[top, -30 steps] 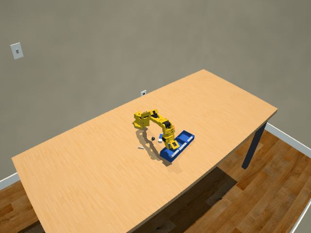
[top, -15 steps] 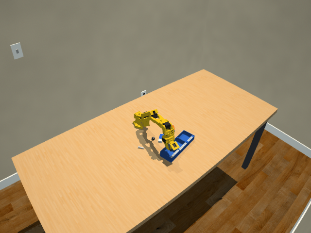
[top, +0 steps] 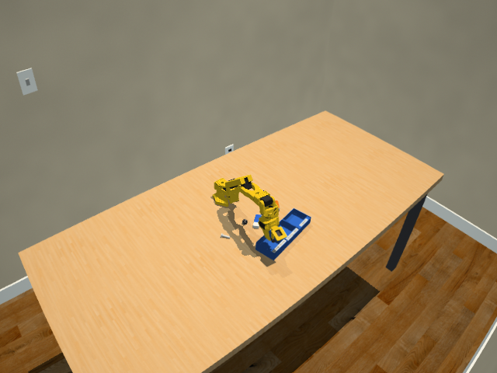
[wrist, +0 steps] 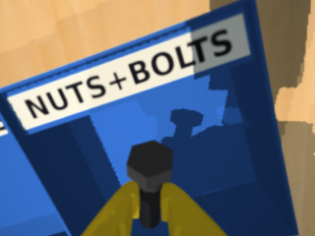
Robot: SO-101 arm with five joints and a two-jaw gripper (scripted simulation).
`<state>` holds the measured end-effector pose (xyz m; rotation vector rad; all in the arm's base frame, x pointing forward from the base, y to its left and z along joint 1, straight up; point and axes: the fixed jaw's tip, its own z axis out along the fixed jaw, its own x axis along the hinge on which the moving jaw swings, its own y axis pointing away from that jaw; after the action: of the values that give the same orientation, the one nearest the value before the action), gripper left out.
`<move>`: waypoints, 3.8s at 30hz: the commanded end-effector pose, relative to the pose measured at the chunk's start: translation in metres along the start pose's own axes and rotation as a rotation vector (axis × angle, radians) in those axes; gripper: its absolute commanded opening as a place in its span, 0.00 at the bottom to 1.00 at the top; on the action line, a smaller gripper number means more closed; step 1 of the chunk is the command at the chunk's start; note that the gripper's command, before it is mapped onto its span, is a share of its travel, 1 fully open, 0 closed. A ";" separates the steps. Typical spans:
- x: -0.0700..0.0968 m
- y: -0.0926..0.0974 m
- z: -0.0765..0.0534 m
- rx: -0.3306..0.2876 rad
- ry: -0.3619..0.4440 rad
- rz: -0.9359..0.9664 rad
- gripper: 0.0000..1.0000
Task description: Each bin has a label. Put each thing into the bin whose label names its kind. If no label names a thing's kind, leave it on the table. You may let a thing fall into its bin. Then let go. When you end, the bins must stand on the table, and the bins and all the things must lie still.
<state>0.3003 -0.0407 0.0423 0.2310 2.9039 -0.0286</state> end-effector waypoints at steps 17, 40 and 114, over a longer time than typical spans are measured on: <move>-0.010 0.003 -0.015 -0.003 -0.090 -0.018 0.00; -0.010 0.003 -0.013 -0.003 -0.090 -0.018 0.00; -0.009 0.003 -0.014 -0.003 -0.095 -0.018 0.17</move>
<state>0.2991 -0.0405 0.0299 0.2304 2.8970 -0.0293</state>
